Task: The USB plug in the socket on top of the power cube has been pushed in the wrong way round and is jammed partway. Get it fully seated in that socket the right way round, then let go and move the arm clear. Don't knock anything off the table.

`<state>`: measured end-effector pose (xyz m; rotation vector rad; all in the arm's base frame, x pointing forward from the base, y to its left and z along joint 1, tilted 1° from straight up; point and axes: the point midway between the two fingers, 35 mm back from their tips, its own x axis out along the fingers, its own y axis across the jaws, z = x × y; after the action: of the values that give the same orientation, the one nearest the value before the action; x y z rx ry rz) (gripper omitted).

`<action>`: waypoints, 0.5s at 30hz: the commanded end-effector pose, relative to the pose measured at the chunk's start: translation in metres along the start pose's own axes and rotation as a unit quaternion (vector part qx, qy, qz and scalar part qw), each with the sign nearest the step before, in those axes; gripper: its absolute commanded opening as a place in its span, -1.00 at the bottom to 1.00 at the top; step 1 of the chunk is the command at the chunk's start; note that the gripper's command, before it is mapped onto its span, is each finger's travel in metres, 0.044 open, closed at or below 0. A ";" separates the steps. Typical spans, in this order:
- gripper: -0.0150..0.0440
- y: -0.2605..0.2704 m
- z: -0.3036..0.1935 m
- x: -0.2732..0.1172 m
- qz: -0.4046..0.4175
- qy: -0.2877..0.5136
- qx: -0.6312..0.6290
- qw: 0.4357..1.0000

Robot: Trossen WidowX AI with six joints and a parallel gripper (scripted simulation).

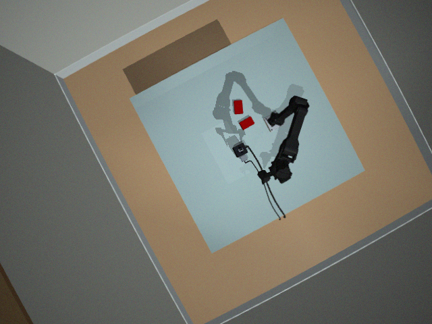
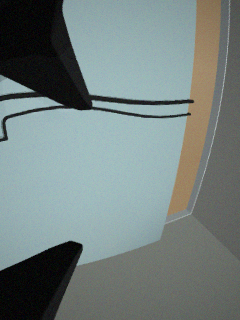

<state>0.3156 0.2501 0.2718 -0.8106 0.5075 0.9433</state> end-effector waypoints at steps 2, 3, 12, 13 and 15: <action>1.00 -0.028 -0.089 0.008 0.031 0.142 -0.013 0.989; 1.00 -0.031 -0.106 0.007 0.042 0.166 -0.014 0.985; 1.00 -0.034 -0.240 -0.029 0.193 0.327 0.001 0.925; 1.00 -0.034 -0.243 -0.030 0.198 0.329 0.002 0.923; 1.00 -0.036 -0.246 -0.031 0.198 0.330 0.002 0.923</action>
<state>0.3268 0.0474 0.1612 -1.0380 1.2355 0.9811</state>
